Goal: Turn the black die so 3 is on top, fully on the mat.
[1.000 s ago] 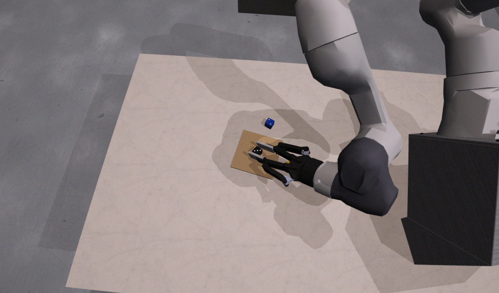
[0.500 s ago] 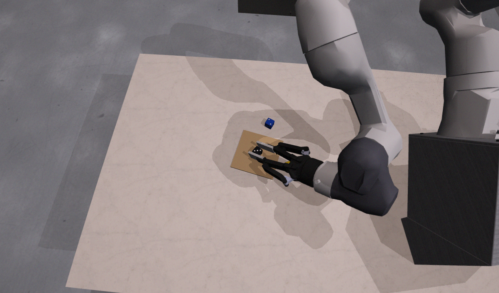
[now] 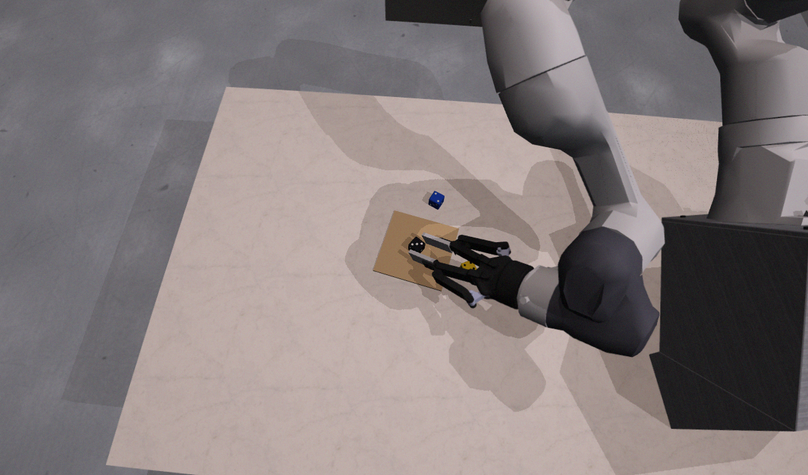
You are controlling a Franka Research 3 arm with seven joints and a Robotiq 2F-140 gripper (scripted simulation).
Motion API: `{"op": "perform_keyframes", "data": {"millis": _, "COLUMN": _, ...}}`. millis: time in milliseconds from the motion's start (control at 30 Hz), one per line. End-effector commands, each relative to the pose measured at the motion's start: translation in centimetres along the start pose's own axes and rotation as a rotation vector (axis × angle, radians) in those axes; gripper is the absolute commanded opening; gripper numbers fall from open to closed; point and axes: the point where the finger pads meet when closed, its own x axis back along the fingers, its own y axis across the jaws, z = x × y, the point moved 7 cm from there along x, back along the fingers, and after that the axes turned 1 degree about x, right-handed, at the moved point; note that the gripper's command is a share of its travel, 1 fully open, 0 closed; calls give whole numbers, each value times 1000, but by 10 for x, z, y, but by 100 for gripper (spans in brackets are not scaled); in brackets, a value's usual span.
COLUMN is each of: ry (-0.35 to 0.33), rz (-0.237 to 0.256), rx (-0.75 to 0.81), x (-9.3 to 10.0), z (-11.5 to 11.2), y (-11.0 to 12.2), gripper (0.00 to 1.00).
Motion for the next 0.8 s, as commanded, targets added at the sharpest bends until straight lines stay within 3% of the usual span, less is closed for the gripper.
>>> {"op": "perform_keyframes", "data": {"millis": 0, "ry": -6, "rz": 4, "rx": -8, "x": 14, "z": -2, "y": -1, "gripper": 25}}
{"op": "perform_keyframes", "data": {"millis": 267, "ry": -6, "rz": 4, "rx": -8, "x": 29, "z": -1, "y": -1, "gripper": 25}}
{"op": "perform_keyframes", "data": {"millis": 500, "ry": -6, "rz": 4, "rx": -8, "x": 31, "z": -2, "y": -1, "gripper": 25}}
{"op": "perform_keyframes", "data": {"millis": 767, "ry": -6, "rz": 4, "rx": -8, "x": 39, "z": -16, "y": -2, "gripper": 25}}
